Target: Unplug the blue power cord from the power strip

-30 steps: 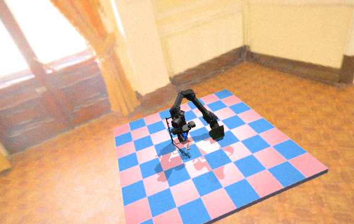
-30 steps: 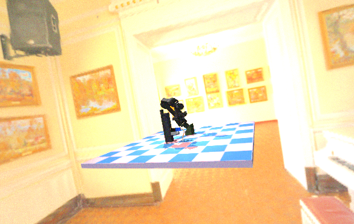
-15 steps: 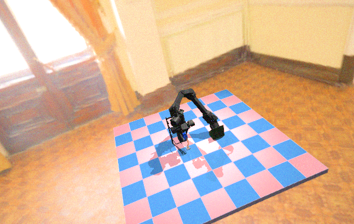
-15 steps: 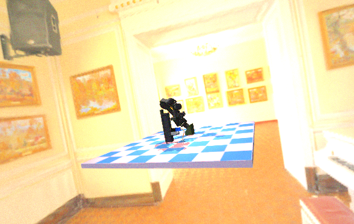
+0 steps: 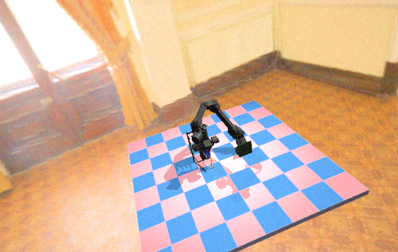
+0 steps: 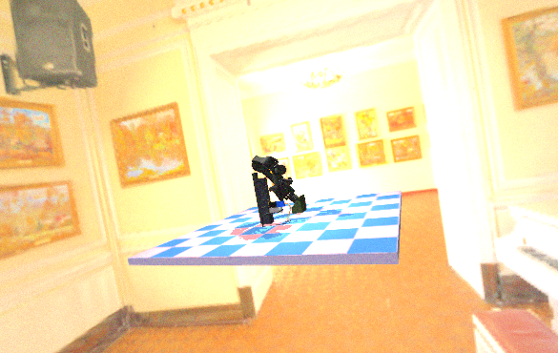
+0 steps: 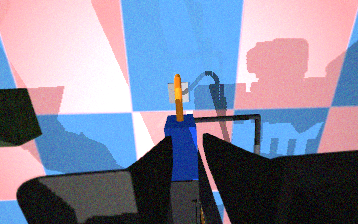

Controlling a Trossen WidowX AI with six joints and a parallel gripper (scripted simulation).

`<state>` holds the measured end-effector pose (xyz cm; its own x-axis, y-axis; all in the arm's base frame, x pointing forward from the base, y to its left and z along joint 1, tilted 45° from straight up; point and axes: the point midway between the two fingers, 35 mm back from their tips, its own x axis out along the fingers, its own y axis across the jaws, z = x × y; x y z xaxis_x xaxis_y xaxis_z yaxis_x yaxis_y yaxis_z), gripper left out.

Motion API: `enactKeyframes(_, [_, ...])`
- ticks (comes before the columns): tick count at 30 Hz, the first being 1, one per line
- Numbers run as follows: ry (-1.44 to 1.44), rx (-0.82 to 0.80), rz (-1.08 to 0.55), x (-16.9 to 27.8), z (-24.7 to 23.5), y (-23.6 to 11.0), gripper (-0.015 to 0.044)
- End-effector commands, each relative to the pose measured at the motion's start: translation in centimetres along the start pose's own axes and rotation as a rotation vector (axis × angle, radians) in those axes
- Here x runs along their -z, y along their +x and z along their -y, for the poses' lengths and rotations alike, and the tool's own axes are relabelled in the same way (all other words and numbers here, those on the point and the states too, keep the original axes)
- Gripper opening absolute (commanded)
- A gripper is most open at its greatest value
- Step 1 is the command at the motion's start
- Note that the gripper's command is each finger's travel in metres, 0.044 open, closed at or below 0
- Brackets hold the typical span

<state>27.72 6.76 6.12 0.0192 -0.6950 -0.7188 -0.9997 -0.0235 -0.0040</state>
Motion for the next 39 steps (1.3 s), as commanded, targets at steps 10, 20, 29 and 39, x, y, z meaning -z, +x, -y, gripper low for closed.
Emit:
enactKeyframes(10, [0.001,0.001,-0.001,0.0,0.0,0.0,0.0021])
enactKeyframes(20, [0.001,0.001,-0.001,0.0,0.0,0.0,0.0])
enactKeyframes(29, [0.0,0.001,0.0,-1.0,0.1,-0.1,0.0])
enactKeyframes(39, [-0.002,0.001,0.001,-2.6,0.2,-0.2,0.0])
